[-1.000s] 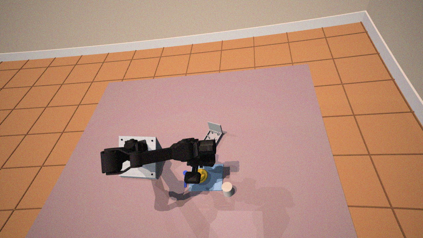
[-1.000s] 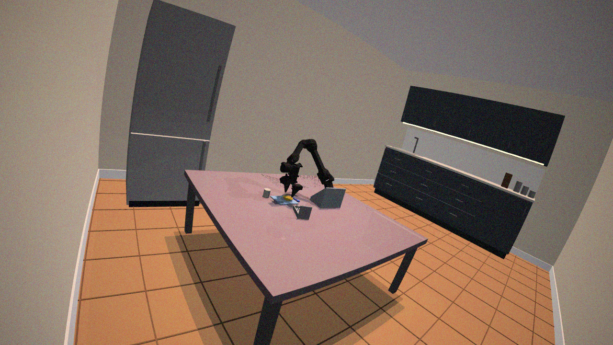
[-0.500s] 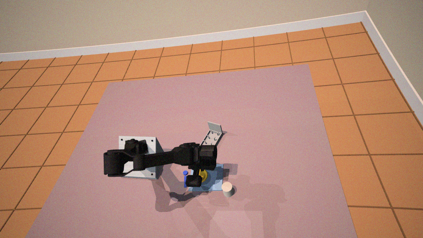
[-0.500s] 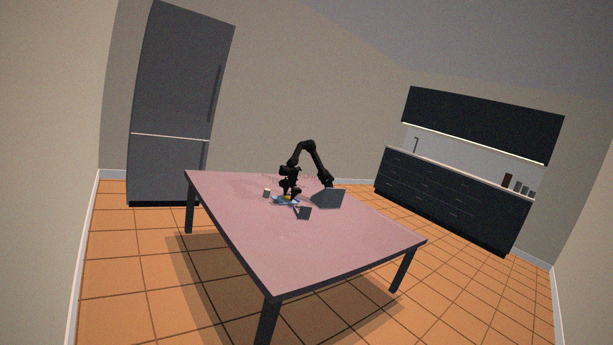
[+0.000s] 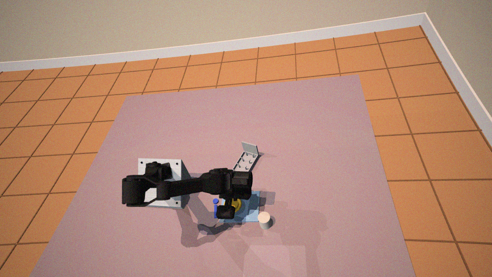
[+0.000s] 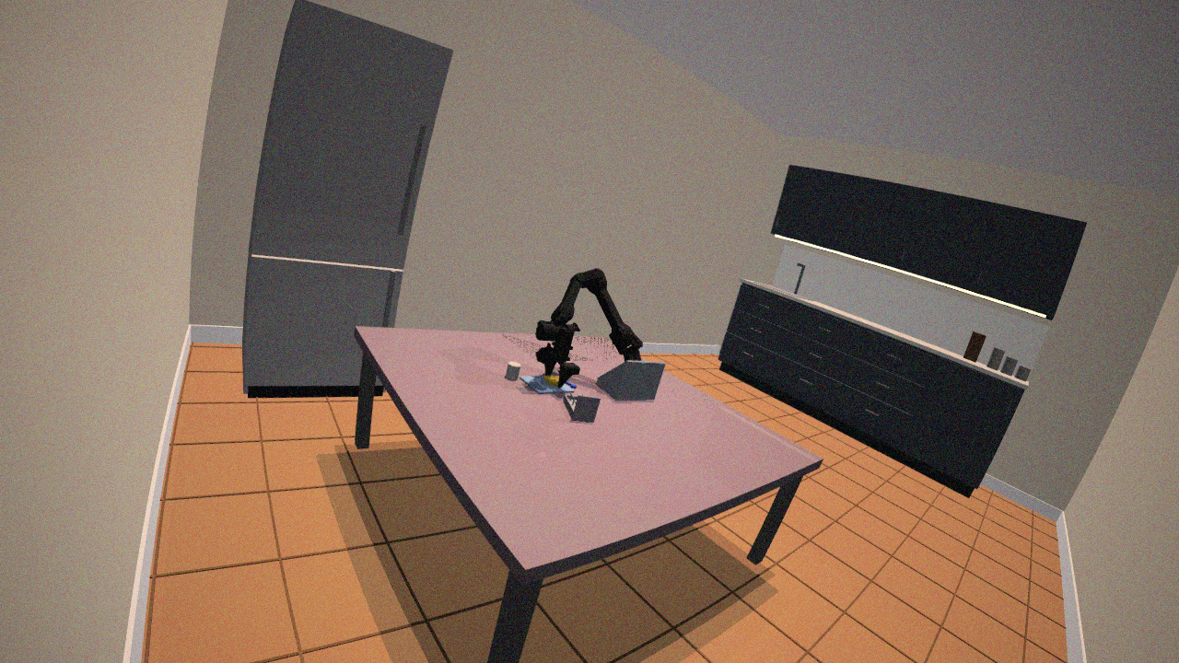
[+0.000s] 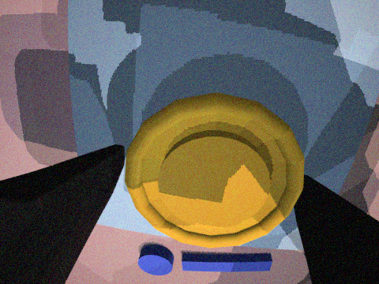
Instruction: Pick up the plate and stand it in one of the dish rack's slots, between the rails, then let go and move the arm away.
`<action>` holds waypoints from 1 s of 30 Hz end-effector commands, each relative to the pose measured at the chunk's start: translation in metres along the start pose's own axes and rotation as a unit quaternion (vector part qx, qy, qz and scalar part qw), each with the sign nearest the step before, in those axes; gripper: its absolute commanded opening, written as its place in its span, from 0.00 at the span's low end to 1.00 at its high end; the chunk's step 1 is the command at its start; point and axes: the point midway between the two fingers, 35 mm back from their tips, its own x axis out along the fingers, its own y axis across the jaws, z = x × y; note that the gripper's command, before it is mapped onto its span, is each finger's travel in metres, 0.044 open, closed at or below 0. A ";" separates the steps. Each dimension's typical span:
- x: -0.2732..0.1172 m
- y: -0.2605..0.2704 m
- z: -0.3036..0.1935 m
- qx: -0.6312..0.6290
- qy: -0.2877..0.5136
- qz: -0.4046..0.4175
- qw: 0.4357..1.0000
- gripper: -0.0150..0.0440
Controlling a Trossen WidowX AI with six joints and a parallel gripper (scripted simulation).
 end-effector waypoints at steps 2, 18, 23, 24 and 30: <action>0.000 -0.001 0.000 -0.002 -0.001 -0.003 1.000 0.87; -0.031 0.003 0.009 -0.002 -0.001 0.004 1.000 0.39; -0.057 0.005 0.014 -0.002 -0.001 0.007 1.000 0.25; -0.062 0.006 0.014 -0.002 -0.002 0.007 1.000 0.25; -0.094 0.007 0.016 -0.002 -0.001 0.008 1.000 0.25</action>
